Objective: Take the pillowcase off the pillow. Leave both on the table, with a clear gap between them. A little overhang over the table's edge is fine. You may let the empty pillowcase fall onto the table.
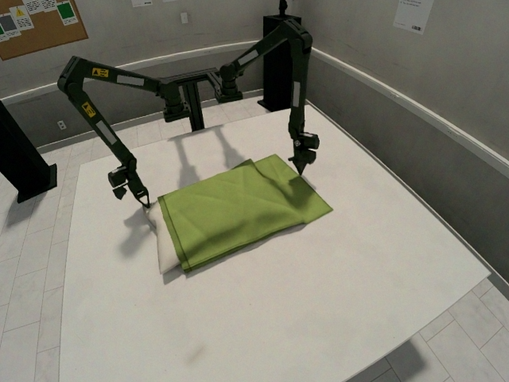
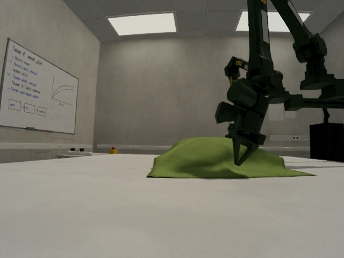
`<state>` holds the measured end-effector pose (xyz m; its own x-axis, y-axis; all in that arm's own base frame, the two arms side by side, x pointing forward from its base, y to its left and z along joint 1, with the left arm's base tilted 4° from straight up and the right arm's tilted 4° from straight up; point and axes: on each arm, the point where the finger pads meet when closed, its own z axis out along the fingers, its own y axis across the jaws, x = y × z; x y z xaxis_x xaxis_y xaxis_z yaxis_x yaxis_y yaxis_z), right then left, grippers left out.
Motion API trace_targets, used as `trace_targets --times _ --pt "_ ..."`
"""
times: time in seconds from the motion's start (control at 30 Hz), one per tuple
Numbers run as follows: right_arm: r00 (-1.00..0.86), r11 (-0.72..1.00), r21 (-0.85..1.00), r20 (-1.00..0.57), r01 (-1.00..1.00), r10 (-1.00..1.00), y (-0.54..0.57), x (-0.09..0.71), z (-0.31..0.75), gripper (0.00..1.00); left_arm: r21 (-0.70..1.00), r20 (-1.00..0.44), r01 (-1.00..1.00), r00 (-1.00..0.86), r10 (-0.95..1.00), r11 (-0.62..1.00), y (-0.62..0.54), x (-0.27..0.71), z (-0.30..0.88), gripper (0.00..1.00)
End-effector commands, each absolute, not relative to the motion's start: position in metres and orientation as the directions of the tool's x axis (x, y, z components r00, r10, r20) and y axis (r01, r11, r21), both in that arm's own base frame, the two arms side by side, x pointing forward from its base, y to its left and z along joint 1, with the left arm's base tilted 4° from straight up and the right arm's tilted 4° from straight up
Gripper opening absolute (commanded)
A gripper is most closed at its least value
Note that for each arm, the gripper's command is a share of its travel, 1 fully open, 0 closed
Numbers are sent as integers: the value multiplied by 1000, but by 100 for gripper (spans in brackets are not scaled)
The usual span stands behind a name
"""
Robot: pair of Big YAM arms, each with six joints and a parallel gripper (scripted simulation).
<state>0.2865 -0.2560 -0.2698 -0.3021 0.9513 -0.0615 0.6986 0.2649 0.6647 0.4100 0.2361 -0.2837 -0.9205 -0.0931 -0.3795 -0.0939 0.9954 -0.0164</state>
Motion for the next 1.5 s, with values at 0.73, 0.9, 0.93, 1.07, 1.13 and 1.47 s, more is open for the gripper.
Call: trace_targets --times 0.73,0.9,0.93,1.07,1.13,1.47 --pt "-306 241 659 -16 713 952 -237 280 -277 2 -14 -399 -91 -912 -89 996 236 421 -268 2" --pt "-306 241 659 -16 713 952 -237 280 -277 2 -7 -411 -91 -908 -86 996 239 425 -263 2" --pt "-306 241 659 -16 713 952 -237 280 -277 2 -7 -411 -91 -908 -86 996 239 425 -263 2" --pt "-306 241 659 -16 713 952 -237 280 -277 2 -7 -411 -91 -908 -86 996 239 425 -263 2" --pt "-306 241 659 -16 713 952 -237 280 -277 2 -7 -411 -91 -908 -86 996 239 425 -263 2" --pt "-306 241 659 -16 713 952 -237 280 -277 2 -7 -411 -91 -908 -86 996 239 425 -263 3"
